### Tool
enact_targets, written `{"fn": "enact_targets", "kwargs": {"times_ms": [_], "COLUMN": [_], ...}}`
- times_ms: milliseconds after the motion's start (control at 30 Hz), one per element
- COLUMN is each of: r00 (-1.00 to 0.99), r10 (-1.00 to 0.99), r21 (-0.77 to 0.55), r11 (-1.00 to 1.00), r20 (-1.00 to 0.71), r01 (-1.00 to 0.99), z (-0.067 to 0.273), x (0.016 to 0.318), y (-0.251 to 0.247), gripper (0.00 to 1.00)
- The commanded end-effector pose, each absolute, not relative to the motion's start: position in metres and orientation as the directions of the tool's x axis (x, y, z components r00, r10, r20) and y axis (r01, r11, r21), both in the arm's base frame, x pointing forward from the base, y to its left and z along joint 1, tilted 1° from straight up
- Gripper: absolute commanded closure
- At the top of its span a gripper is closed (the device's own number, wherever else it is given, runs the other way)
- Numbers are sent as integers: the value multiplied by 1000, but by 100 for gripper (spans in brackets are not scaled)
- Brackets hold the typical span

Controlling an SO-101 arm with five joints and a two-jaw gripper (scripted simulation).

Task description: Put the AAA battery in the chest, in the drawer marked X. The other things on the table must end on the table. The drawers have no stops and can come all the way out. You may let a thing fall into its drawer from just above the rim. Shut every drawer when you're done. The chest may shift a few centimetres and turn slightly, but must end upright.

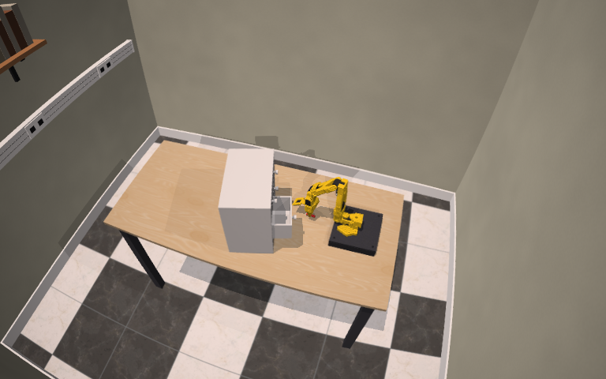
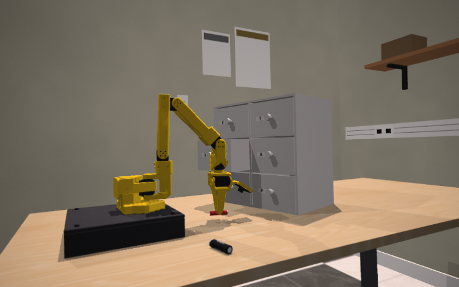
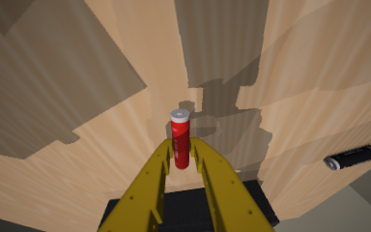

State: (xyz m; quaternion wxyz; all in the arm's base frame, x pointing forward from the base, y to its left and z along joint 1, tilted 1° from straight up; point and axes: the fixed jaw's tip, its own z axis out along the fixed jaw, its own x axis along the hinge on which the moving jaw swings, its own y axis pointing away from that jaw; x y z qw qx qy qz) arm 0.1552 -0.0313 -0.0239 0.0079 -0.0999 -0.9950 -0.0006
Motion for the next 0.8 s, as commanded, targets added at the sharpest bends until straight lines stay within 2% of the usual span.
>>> {"fn": "enact_targets", "kwargs": {"times_ms": [0, 467, 767], "r00": [-979, -979, -982], "r10": [202, 202, 189], "r21": [0, 0, 0], "r11": [979, 979, 982], "r20": [-3, -3, -3], "r01": [202, 202, 189], "z": [-11, 17, 17], "x": [159, 156, 155], "y": [-32, -31, -29], "gripper": [100, 100, 100]}}
